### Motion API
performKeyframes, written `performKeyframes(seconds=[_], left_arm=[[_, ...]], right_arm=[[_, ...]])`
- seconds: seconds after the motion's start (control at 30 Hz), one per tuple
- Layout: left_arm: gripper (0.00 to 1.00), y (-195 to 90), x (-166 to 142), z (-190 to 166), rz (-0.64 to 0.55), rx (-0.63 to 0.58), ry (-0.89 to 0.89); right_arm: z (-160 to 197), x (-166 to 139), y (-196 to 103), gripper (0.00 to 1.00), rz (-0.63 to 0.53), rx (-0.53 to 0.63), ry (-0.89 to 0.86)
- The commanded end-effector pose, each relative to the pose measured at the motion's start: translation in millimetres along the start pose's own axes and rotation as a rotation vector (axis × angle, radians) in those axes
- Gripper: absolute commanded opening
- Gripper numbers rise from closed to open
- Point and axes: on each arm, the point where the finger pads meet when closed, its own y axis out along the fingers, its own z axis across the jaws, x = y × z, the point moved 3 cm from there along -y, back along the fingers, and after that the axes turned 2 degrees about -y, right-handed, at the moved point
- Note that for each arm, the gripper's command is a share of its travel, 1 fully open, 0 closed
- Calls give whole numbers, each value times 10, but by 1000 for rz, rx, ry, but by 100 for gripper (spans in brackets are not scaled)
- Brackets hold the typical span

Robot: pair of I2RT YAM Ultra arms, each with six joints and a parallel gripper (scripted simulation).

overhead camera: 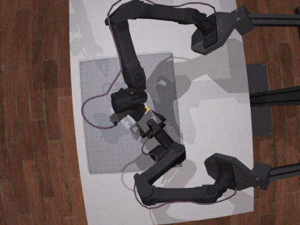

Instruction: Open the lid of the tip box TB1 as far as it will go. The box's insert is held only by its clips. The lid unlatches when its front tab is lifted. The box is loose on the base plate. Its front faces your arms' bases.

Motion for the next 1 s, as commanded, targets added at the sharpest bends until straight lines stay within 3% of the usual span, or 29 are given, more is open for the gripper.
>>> performKeyframes(seconds=[0.0, 0.3, 0.97], left_arm=[[100, -55, 100, -22, -33, -23, 12], [100, -480, 76, 52, -19, -61, 11], [100, -445, 78, -107, -18, -98, -4]], right_arm=[[-10, 129, -149, 100, -45, 8, 12], [-10, 129, -149, 100, -45, 8, 12], [-10, 129, -149, 100, -45, 8, 12]])
